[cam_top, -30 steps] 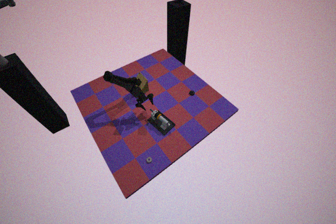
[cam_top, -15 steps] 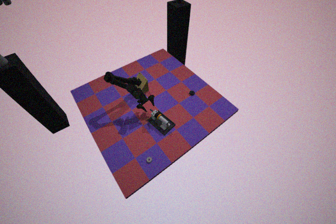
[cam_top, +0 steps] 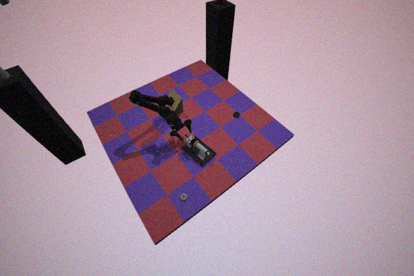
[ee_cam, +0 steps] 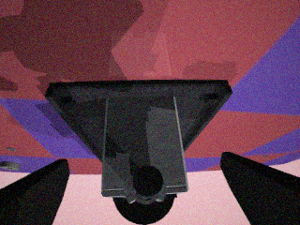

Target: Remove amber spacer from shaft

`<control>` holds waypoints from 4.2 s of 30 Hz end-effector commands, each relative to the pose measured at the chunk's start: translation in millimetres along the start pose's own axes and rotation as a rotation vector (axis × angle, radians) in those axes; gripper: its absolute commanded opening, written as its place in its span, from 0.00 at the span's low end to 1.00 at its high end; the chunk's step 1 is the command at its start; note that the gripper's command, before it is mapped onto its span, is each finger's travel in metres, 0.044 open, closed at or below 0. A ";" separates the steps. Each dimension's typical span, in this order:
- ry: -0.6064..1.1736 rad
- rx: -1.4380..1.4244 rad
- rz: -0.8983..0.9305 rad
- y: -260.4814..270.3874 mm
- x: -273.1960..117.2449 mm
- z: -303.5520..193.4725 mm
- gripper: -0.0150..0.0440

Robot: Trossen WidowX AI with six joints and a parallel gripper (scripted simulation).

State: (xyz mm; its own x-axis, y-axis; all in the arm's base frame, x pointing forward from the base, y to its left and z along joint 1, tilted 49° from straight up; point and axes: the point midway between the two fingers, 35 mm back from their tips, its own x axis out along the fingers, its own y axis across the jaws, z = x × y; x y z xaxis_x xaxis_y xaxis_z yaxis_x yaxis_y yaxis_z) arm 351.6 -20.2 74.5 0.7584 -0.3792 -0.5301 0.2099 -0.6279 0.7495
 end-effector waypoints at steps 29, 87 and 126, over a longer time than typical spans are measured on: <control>0.000 -0.005 -0.002 0.0 2.9 -0.2 1.00; -0.002 -0.001 -0.001 0.2 20.7 -1.0 0.82; 0.000 -0.005 -0.002 0.2 11.1 8.7 0.25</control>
State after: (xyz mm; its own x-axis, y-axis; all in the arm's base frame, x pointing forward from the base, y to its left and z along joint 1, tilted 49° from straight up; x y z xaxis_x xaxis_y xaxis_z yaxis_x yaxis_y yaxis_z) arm 359.2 -29.8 65.5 0.7583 -0.3781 -0.5310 0.2102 -0.6292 0.7483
